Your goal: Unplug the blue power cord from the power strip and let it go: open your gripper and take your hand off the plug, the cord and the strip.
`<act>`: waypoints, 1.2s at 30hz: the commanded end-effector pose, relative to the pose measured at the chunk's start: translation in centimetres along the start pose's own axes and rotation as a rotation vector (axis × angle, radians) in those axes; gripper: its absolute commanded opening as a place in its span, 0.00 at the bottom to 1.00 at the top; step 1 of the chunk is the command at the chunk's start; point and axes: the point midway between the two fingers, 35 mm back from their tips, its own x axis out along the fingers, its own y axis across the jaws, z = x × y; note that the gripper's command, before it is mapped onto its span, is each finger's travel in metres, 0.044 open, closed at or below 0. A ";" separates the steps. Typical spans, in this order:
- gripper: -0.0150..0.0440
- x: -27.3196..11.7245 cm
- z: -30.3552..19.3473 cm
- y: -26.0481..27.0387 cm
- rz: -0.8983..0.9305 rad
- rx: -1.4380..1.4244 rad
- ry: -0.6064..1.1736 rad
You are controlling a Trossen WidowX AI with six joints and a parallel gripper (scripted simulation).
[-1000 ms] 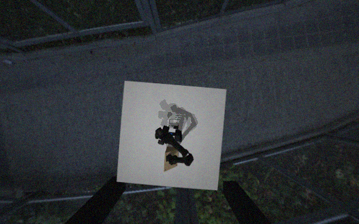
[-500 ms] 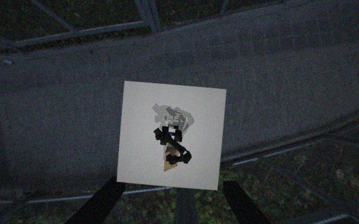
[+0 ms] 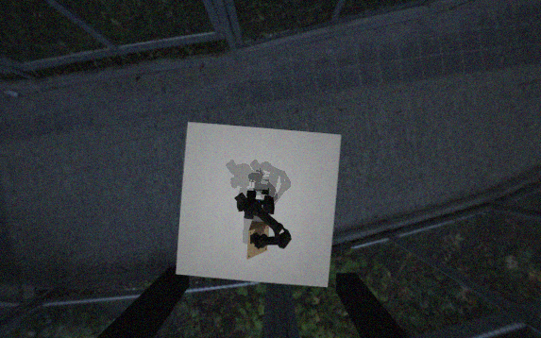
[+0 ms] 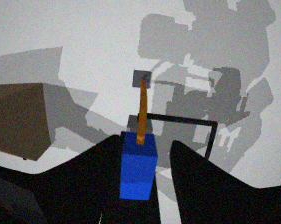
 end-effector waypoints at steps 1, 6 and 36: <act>0.53 0.2 -0.9 0.2 0.004 -0.010 0.011; 0.53 0.2 -1.7 0.2 0.004 -0.010 0.011; 0.35 1.2 -2.2 0.1 0.004 -0.001 0.005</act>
